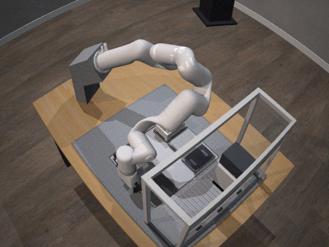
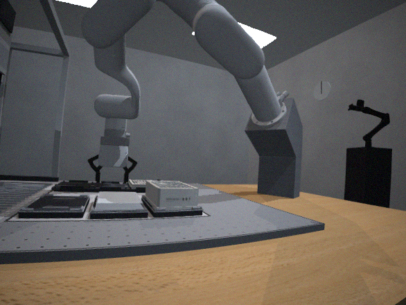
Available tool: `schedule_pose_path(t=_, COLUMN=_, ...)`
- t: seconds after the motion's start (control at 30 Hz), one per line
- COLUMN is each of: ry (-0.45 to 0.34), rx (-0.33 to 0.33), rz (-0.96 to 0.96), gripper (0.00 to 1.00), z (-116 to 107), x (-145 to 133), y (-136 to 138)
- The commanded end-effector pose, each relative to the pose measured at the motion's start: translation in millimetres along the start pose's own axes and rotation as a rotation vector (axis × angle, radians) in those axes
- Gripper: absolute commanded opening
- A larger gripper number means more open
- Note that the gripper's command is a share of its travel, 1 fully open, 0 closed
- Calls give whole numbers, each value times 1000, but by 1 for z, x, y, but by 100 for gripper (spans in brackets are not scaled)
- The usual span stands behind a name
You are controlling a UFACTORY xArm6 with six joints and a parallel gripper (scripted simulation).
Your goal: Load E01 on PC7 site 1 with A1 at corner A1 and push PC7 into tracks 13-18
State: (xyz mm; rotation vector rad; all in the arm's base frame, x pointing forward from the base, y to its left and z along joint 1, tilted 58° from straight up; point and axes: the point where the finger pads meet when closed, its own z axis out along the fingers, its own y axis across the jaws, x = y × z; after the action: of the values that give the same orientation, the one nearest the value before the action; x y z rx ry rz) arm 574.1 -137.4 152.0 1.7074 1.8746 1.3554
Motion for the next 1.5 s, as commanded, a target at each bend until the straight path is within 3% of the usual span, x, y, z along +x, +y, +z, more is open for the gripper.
schedule_pose_path(t=0.0, ry=-3, rx=-2, rz=0, gripper=100, z=-1, x=-3, y=1)
schedule_pose_path(t=1.47, ry=-3, rx=-2, rz=0, gripper=100, z=-1, x=-30, y=1)
